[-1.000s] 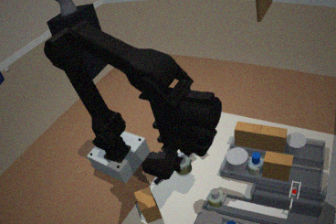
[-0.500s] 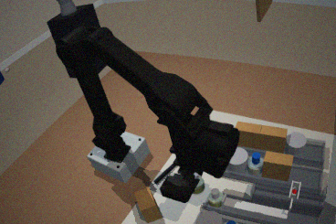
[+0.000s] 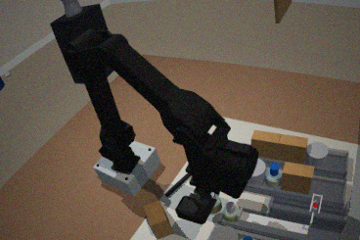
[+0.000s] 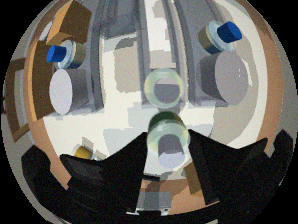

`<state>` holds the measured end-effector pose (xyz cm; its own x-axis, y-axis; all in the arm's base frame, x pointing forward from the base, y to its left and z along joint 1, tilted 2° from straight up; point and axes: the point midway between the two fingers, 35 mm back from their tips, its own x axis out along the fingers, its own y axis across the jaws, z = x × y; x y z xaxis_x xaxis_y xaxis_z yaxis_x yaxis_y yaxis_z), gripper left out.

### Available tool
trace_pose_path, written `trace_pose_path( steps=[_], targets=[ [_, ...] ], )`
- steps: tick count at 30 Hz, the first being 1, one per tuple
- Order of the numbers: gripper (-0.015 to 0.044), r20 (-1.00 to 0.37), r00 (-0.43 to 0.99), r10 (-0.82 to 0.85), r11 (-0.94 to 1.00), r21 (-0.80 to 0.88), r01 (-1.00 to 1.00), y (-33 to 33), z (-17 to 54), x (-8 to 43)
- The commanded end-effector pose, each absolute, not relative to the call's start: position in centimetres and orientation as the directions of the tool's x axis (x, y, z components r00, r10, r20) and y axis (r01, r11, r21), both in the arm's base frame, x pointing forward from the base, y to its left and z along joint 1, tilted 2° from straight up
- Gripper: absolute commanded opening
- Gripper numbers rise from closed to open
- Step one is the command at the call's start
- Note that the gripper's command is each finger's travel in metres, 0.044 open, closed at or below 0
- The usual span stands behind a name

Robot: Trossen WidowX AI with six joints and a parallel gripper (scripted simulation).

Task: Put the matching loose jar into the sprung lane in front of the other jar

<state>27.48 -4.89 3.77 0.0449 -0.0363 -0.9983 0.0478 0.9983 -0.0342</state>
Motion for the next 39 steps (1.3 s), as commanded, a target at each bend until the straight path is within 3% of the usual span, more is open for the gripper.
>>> trace_pose_path(
  steps=[1,39],
  targets=[
    [0.0000,-0.999,0.044,-0.032,0.999,-0.030,0.044,-4.8,3.6,27.6],
    [0.0000,-0.998,0.045,-0.032,0.999,-0.030,0.044,-4.9,3.6,29.1]
  ],
)
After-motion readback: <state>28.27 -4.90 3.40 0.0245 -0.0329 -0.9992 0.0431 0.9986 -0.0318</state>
